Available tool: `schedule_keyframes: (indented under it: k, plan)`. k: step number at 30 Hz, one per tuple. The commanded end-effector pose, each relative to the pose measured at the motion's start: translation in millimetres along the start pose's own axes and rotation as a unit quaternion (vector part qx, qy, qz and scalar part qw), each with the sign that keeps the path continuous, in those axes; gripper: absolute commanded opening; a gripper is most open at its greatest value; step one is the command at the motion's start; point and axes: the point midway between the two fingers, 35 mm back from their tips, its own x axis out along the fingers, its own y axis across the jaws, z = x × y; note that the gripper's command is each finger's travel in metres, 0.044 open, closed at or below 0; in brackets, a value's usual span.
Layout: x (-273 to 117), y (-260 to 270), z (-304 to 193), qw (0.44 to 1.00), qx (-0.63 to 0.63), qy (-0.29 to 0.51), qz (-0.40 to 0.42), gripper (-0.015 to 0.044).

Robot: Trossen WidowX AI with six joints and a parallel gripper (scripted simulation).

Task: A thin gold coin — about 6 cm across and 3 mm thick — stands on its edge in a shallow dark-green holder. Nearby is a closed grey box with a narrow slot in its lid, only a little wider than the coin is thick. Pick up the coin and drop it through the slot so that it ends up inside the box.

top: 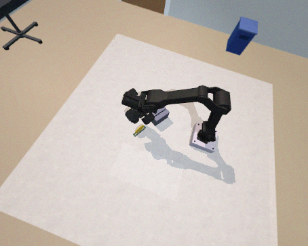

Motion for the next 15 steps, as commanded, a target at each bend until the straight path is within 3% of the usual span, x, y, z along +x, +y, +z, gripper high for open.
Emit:
schedule_keyframes:
  k: [1, 15]
  plan:
    - [-50.4, 52.2, 41.2, 0.961, 0.022, -0.051, 0.270, 0.0161]
    - [-50.2, 52.1, 39.1, 0.961, 0.022, -0.051, 0.271, 0.0161]
